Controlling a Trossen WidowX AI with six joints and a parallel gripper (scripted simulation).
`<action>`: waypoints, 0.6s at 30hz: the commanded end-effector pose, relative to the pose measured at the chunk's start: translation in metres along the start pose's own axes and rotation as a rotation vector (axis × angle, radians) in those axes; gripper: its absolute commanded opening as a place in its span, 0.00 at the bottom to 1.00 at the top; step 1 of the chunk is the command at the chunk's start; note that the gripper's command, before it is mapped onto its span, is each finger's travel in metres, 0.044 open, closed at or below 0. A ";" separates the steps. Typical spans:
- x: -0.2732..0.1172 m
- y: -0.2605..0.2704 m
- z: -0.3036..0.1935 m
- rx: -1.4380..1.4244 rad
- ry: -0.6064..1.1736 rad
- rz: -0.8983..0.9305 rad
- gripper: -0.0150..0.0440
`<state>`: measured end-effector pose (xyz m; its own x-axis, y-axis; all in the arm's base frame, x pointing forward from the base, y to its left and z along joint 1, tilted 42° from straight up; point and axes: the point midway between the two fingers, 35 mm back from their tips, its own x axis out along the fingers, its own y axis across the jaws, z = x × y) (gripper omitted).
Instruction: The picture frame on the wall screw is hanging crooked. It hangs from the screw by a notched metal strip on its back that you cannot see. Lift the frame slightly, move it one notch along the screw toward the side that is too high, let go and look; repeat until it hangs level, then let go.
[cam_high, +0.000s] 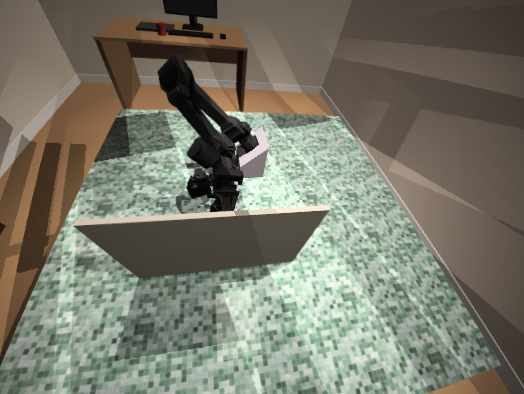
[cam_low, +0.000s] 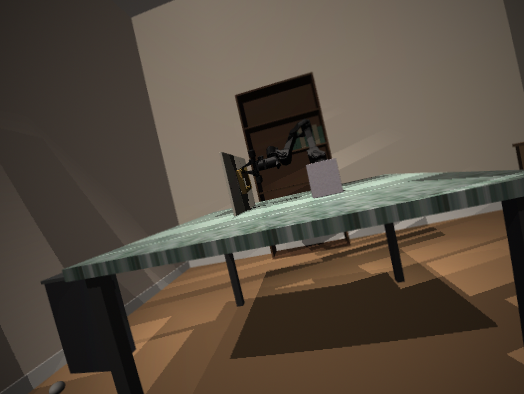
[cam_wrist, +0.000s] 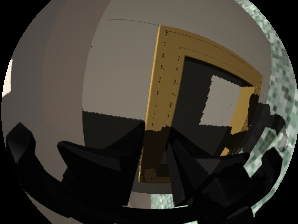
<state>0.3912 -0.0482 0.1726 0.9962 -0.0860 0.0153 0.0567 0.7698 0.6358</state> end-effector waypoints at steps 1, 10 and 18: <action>0.000 0.007 0.002 0.002 -0.004 0.019 0.25; 0.000 0.008 0.002 0.002 -0.004 0.019 0.25; 0.000 0.008 0.002 0.002 -0.004 0.019 0.25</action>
<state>0.3912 -0.0461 0.1730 0.9963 -0.0849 0.0116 0.0582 0.7694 0.6361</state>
